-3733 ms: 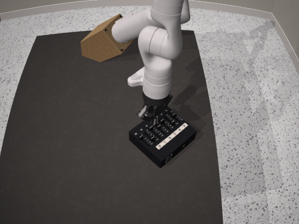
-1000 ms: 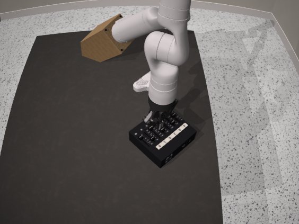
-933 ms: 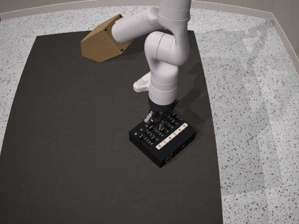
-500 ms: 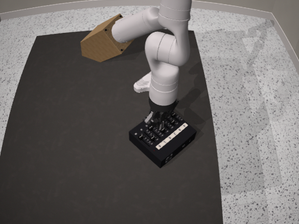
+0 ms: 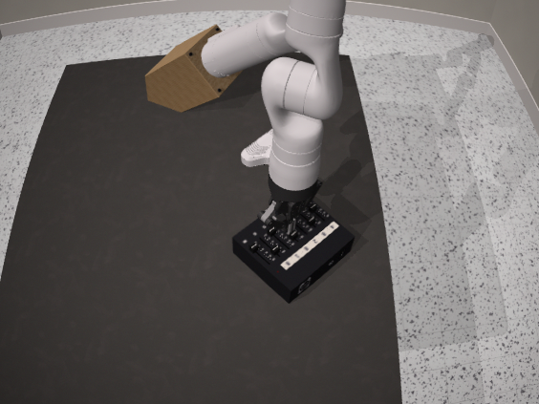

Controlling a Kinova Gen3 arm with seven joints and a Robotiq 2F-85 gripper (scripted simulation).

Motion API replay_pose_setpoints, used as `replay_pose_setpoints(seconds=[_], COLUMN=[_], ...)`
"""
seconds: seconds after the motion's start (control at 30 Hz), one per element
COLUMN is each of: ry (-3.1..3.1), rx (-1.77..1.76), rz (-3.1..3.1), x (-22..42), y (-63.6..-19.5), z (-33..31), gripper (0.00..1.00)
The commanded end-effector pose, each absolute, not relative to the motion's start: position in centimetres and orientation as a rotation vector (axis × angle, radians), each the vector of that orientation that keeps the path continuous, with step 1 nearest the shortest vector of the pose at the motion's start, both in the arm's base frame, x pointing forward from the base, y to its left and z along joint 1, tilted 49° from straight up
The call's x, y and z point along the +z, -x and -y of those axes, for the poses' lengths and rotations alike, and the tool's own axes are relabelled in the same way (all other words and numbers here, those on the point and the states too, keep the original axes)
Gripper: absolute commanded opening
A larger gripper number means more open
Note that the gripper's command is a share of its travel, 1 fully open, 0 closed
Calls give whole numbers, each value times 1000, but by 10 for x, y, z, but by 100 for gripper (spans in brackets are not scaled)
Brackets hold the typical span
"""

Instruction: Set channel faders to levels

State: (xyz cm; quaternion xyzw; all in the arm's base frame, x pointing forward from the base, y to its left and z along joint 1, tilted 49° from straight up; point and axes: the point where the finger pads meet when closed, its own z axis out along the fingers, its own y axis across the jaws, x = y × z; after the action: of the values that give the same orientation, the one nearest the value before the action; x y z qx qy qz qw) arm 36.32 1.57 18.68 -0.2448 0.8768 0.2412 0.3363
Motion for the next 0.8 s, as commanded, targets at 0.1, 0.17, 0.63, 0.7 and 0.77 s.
replay_pose_setpoints(seconds=[0.1,0.17,0.63,0.7,0.77], ry=[638,638,638,638,638], rx=[628,628,628,628,628], rz=[-2285,-2285,-2285,-2285,-2285], x=[187,187,183,183,183], y=[-364,-363,-360,-360,-360], z=[-15,-15,-14,-14,-14], gripper=[0,0,0,0,0])
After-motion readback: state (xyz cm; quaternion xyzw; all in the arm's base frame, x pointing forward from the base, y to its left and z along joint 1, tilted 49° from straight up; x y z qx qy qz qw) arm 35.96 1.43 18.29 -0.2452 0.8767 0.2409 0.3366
